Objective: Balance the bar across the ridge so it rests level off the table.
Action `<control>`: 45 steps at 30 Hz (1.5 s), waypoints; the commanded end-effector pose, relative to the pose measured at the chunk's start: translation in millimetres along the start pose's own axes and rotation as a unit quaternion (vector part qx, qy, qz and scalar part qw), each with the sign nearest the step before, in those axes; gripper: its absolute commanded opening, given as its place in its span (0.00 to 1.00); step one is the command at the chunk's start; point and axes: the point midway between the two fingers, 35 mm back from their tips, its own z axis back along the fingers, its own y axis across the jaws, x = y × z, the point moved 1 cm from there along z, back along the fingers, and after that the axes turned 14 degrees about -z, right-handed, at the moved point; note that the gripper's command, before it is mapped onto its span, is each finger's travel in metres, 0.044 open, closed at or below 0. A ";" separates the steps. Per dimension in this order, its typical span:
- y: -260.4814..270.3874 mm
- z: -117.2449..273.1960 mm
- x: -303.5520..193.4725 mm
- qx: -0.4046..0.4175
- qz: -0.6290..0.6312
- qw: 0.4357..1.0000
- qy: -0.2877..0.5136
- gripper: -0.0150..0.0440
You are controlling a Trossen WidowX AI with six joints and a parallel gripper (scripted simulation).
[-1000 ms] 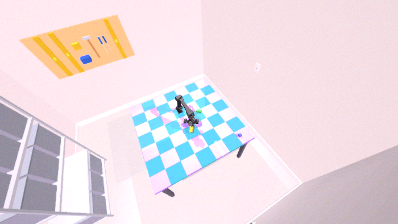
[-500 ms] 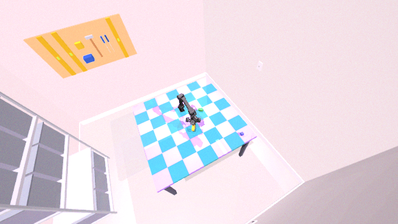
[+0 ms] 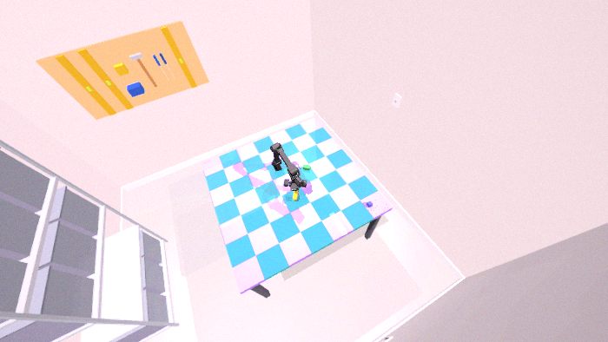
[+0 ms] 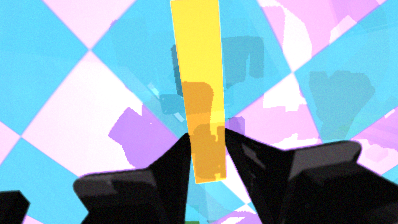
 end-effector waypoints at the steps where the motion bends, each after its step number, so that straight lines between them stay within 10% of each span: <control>1: 0.6 -1.3 -0.2 0.001 0.001 1.000 0.002 0.25; 45: 0.1 -5.0 -0.8 0.001 0.001 1.000 0.002 0.25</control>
